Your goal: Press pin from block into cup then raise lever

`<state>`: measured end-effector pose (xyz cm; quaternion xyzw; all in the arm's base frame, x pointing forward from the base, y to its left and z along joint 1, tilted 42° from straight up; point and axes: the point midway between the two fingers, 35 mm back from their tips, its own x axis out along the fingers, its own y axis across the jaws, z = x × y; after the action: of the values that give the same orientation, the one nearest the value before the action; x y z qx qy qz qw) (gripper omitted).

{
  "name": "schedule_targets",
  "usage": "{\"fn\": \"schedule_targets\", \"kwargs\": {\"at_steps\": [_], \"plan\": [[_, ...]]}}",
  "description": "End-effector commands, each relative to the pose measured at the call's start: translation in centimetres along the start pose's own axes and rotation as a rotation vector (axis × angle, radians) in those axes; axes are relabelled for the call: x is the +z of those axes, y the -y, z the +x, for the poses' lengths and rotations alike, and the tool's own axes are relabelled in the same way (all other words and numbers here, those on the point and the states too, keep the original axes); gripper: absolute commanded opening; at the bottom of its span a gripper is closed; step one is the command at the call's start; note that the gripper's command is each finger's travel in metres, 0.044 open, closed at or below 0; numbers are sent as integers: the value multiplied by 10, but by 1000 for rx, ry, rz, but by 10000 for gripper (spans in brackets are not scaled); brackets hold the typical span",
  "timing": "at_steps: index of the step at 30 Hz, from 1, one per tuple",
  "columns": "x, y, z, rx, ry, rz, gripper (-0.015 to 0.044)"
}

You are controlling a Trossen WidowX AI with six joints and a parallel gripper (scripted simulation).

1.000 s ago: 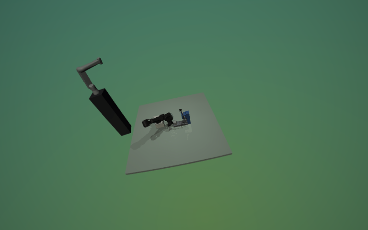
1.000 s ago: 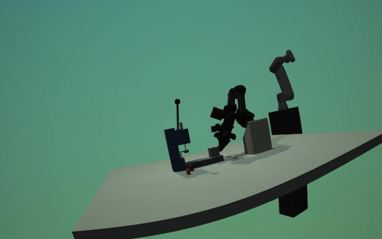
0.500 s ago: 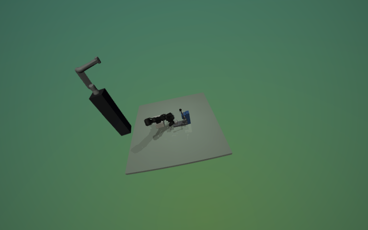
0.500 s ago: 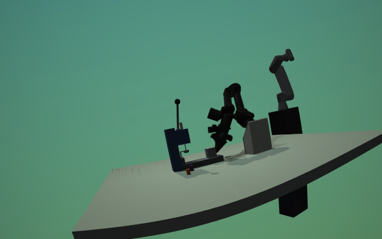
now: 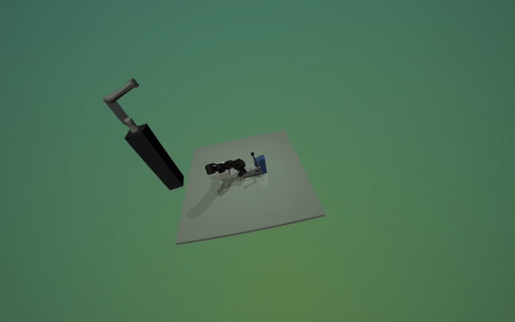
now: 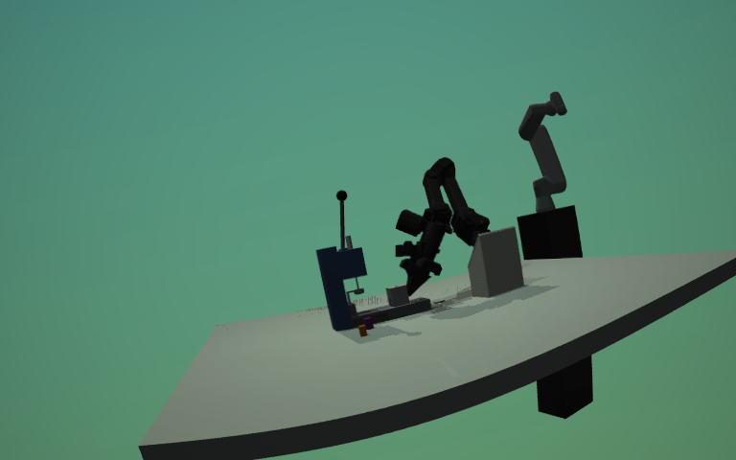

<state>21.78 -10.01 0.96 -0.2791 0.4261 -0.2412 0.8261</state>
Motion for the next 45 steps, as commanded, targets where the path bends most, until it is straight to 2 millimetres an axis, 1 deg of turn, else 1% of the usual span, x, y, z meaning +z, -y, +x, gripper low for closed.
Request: {"fn": "schedule_targets", "kwargs": {"at_steps": [1,35,36,42,45], "plan": [[5,0,4,2,26,-3,30],[39,1,35,0,217,-4,30],[36,1,32,1,198,-2,30],[34,1,31,1,198,-2,30],[19,1,20,1,198,-5,30]]}}
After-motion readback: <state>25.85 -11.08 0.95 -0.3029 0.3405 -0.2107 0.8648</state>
